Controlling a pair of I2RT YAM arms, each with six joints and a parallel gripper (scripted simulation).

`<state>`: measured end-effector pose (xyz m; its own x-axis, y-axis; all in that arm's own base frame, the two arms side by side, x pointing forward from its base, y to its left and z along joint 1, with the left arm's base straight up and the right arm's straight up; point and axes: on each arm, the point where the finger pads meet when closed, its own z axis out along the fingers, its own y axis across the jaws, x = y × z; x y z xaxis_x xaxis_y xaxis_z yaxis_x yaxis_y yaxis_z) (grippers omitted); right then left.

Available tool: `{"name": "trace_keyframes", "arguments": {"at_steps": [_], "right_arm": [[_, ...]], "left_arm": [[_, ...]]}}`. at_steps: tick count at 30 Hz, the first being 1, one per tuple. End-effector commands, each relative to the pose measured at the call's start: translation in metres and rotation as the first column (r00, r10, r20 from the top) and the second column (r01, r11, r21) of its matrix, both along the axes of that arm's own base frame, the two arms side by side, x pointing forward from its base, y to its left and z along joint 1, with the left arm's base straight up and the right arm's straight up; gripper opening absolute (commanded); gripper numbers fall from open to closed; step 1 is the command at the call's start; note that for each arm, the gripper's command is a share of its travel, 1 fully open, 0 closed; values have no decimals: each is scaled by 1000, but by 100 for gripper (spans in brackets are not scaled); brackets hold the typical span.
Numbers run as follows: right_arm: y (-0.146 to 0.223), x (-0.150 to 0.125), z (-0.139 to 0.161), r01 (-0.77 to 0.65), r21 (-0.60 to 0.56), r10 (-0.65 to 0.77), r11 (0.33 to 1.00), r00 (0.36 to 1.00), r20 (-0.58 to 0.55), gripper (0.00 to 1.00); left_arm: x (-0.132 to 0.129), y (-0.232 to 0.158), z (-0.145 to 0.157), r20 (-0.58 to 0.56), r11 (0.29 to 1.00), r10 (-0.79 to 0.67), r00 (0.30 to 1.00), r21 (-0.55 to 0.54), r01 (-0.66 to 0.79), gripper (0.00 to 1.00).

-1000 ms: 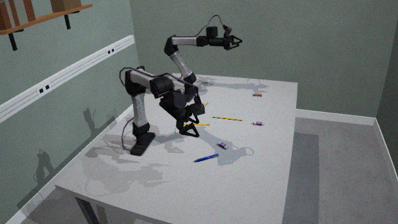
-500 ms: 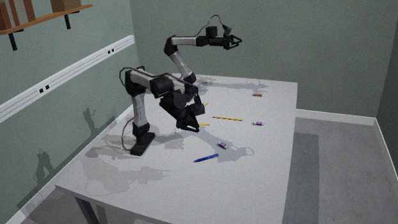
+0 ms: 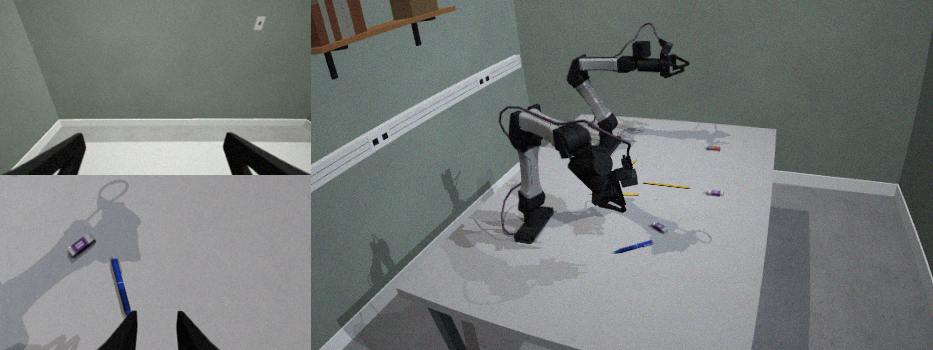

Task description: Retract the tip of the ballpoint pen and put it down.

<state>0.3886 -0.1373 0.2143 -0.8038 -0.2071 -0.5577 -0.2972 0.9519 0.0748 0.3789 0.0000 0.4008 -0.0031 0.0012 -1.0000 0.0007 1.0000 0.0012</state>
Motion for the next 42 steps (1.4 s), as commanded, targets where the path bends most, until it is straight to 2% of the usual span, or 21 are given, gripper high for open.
{"name": "trace_keyframes", "arguments": {"at_steps": [1, 11, 14, 17, 24, 30, 32, 33, 34, 37, 39, 42], "right_arm": [[4, 8, -32, -25, -46, 20, 999, 996, -89, 28], [39, 17, -94, -153, -135, 110, 979, 953, -281, 28], [40, 22, -85, -154, -158, 109, 975, 959, -262, 28], [56, 12, -122, -217, -158, 144, 963, 915, -377, 28], [83, 10, -164, -348, -234, 194, 908, 843, -502, 28], [91, 8, -171, -387, -260, 204, 885, 823, -531, 28], [86, 18, -156, -354, -269, 190, 896, 852, -488, 28], [90, 14, -162, -361, -239, 202, 902, 839, -505, 28], [103, -1, -183, -397, -179, 239, 900, 795, -558, 28], [106, 0, -181, -406, -182, 248, 895, 794, -555, 28], [105, 7, -170, -397, -203, 245, 895, 818, -521, 28], [103, 7, -174, -395, -198, 242, 897, 814, -528, 28]], "left_arm": [[1, -2, 9, 20, 1000, 0, 1000, -7, 0, 100], [1, -2, 9, 20, 1000, 0, 1000, -7, 0, 100], [1, -2, 9, 20, 1000, 0, 1000, -7, 0, 100], [1, -2, 9, 20, 1000, 0, 1000, -7, 0, 100], [1, -2, 9, 20, 1000, 0, 1000, -7, 0, 100], [1, -2, 9, 20, 1000, 0, 1000, -7, 0, 100], [1, -2, 9, 20, 1000, 0, 1000, -7, 0, 100], [1, -2, 9, 20, 1000, 0, 1000, -7, 0, 100], [1, -2, 9, 20, 1000, 0, 1000, -7, 0, 100], [1, -2, 9, 20, 1000, 0, 1000, -7, 0, 100], [1, -2, 9, 20, 1000, 0, 1000, -7, 0, 100], [1, -2, 9, 20, 1000, 0, 1000, -7, 0, 100]]}}
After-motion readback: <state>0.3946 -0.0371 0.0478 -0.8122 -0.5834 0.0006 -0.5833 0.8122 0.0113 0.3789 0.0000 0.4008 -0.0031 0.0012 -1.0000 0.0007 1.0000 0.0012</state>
